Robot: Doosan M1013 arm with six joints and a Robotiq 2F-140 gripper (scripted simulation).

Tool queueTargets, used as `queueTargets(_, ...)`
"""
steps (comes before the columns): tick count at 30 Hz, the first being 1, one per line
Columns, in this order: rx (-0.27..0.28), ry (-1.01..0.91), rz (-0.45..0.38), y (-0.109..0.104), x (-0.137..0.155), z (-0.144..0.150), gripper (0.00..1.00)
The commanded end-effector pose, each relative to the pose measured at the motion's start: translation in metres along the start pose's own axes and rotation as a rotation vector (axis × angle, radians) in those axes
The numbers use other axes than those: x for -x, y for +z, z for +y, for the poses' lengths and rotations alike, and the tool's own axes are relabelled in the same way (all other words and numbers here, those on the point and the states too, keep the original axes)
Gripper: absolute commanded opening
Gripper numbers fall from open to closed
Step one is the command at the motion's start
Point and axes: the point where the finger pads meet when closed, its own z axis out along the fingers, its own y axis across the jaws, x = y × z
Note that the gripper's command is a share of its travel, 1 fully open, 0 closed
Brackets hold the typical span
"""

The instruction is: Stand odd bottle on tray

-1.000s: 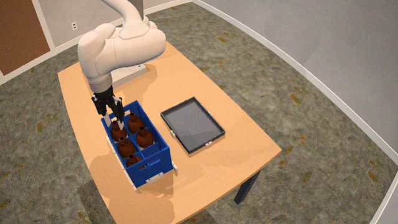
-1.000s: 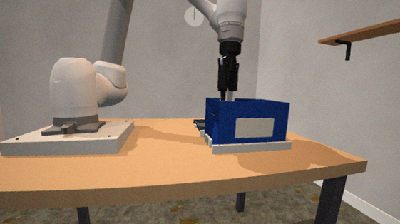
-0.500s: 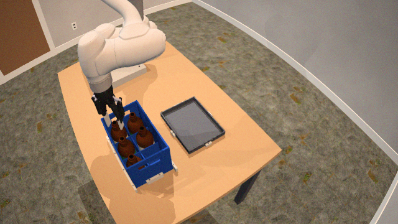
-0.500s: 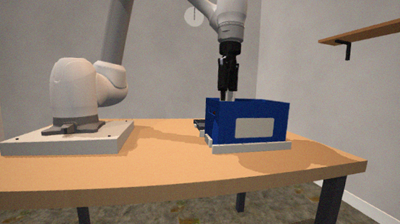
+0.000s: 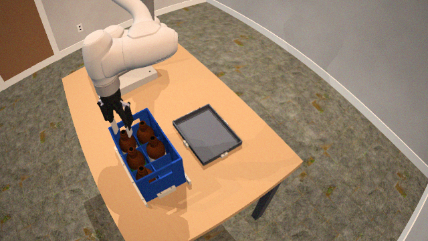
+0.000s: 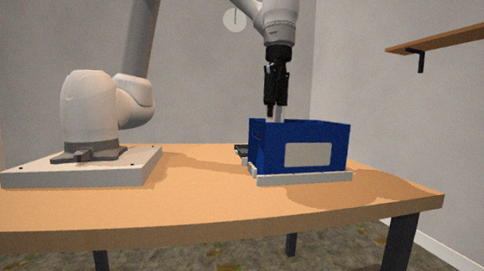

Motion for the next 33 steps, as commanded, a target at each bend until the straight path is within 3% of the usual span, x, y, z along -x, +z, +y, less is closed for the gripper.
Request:
queueTargets(1,0.0,0.0,0.0,-0.007,0.0,0.0,0.38)
queueTargets(20,0.0,0.0,0.0,-0.061,0.0,0.0,0.38)
queueTargets(33,0.0,0.0,0.0,-0.072,0.0,0.0,0.38)
